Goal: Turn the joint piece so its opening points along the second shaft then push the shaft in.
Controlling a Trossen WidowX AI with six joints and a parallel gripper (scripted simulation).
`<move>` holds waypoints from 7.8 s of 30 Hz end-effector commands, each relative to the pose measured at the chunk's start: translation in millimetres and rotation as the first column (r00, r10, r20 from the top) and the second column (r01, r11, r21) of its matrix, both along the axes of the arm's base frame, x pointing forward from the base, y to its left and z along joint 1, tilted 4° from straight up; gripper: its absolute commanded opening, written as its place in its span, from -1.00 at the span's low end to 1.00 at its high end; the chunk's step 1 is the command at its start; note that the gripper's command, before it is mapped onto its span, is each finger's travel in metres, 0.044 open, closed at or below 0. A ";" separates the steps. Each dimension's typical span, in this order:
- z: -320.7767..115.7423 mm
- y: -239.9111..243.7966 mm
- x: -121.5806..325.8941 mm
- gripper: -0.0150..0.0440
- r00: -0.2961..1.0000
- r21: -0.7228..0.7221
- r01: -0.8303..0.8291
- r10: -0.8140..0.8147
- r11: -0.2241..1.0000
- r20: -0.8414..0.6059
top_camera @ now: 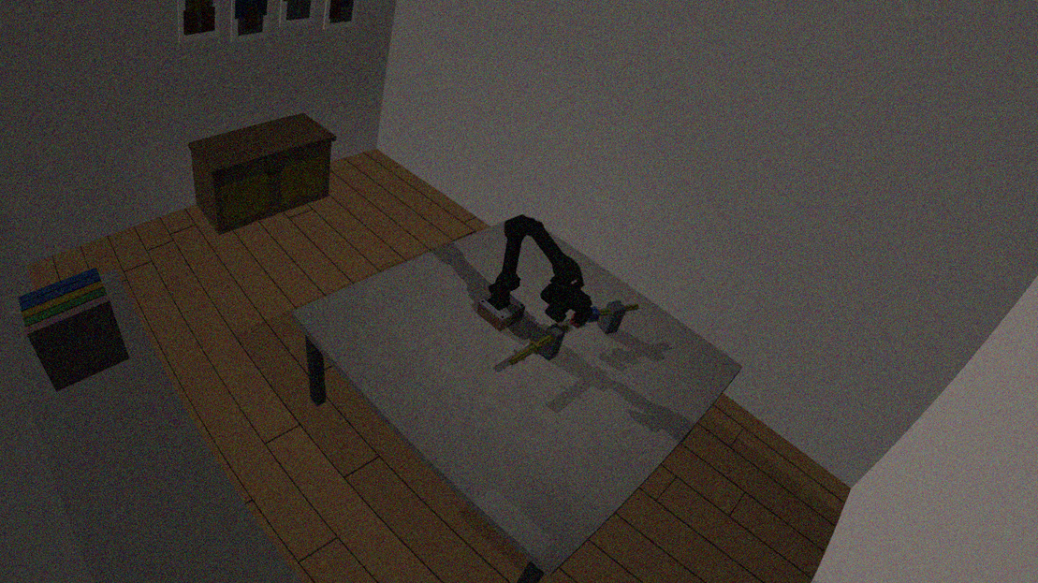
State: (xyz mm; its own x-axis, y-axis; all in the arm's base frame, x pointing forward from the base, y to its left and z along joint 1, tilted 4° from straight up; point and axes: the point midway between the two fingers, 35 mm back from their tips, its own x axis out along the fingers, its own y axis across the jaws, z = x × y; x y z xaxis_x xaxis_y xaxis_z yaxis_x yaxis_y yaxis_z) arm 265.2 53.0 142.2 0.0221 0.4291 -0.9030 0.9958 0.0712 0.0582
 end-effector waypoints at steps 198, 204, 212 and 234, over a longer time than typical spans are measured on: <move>-81.8 -235.0 7.2 -0.26 0.987 -0.489 0.116 -0.046 0.864 0.153; -82.0 -234.5 6.8 -0.26 0.993 -0.495 0.099 -0.052 0.864 0.108; -82.0 -233.9 6.8 -0.26 0.997 -0.500 0.077 -0.056 0.863 0.058; -82.3 -229.9 7.0 -0.49 0.998 -0.502 0.065 -0.056 0.862 0.033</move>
State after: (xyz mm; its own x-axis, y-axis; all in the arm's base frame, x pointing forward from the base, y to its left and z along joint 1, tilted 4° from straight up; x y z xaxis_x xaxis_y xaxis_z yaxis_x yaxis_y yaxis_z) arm 272.4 -179.7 60.2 0.0544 -0.0860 -0.9948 0.9981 0.0352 0.0515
